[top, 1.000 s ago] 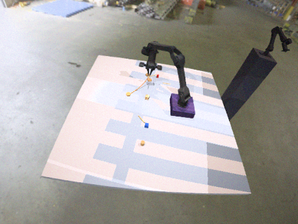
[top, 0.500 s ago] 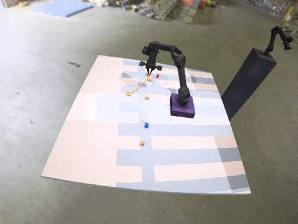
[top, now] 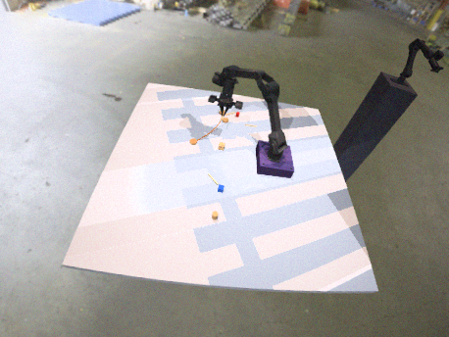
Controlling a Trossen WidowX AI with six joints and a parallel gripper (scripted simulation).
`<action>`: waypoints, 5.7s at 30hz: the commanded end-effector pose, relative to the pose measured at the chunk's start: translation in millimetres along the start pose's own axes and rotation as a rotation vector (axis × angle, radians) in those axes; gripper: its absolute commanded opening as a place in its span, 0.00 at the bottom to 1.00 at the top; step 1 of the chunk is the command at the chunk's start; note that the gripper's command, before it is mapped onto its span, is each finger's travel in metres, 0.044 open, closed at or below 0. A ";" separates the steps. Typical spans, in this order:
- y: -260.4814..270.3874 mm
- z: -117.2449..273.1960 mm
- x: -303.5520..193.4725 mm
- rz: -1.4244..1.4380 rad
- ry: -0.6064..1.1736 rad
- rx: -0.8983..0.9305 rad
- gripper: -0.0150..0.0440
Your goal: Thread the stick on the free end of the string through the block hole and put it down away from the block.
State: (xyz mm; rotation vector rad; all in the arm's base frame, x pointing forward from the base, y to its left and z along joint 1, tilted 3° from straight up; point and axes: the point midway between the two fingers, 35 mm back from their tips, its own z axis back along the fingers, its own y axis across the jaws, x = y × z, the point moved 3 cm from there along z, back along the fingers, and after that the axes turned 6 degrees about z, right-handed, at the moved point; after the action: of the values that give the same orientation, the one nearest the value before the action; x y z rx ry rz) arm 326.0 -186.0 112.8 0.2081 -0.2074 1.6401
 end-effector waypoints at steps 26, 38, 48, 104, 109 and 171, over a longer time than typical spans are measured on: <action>-4.9 -37.5 1.7 -0.013 0.151 0.017 0.25; -6.0 -53.7 3.5 -0.020 0.218 0.015 0.25; -6.2 -63.6 4.8 -0.025 0.262 0.012 0.25; 2.6 -44.9 -62.7 -0.026 0.276 0.013 0.25; 3.6 -43.8 -66.5 -0.026 0.279 0.014 0.25; 46.0 -95.7 -47.7 -0.026 0.274 0.018 0.25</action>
State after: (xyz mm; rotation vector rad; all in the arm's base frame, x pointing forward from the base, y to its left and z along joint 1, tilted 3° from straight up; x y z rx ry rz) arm 284.1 -211.8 7.0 0.0048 0.0158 1.6222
